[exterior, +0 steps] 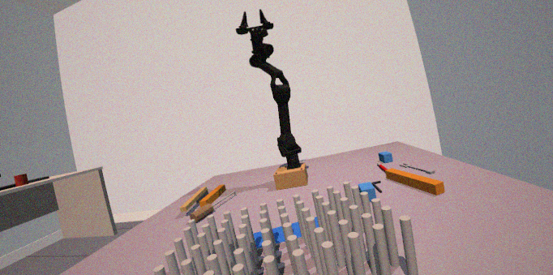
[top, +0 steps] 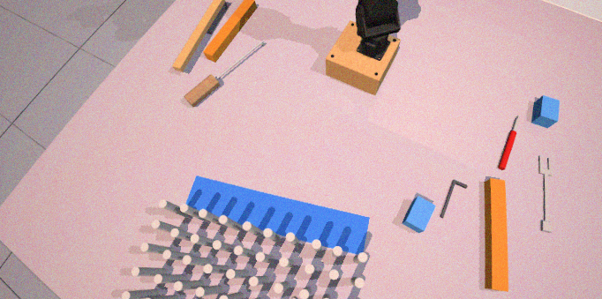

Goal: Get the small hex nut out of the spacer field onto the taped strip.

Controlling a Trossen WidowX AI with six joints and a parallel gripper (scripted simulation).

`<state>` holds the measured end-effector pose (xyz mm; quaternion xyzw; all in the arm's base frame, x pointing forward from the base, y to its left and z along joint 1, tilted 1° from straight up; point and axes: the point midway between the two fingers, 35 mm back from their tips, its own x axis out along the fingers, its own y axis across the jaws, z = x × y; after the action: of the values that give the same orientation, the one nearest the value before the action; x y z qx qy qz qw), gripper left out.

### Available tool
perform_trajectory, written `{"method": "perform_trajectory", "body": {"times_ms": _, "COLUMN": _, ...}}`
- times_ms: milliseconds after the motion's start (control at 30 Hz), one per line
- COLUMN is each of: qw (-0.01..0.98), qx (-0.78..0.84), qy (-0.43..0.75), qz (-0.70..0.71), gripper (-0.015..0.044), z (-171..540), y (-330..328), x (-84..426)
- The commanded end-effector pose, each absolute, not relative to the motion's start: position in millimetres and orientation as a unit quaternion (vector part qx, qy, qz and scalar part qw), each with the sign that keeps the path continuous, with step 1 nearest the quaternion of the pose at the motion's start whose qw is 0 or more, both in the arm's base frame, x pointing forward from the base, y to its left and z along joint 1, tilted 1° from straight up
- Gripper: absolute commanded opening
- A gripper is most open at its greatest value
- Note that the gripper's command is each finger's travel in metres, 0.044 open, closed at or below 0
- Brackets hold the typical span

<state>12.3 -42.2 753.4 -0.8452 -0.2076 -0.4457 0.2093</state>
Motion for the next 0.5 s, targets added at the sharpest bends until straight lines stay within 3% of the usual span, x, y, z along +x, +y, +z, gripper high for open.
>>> {"method": "perform_trajectory", "body": {"times_ms": 0, "qw": 0.211, "qx": -0.844, "qy": -0.209, "qz": -0.446, "gripper": 0.0426, "z": 753.4, "y": -42.6, "x": 11.8}}
{"method": "perform_trajectory", "body": {"times_ms": 467, "qw": 0.409, "qx": -0.685, "qy": -0.355, "qz": -0.488, "gripper": 0.044, "z": 743.3, "y": -125.4, "x": -17.1}}
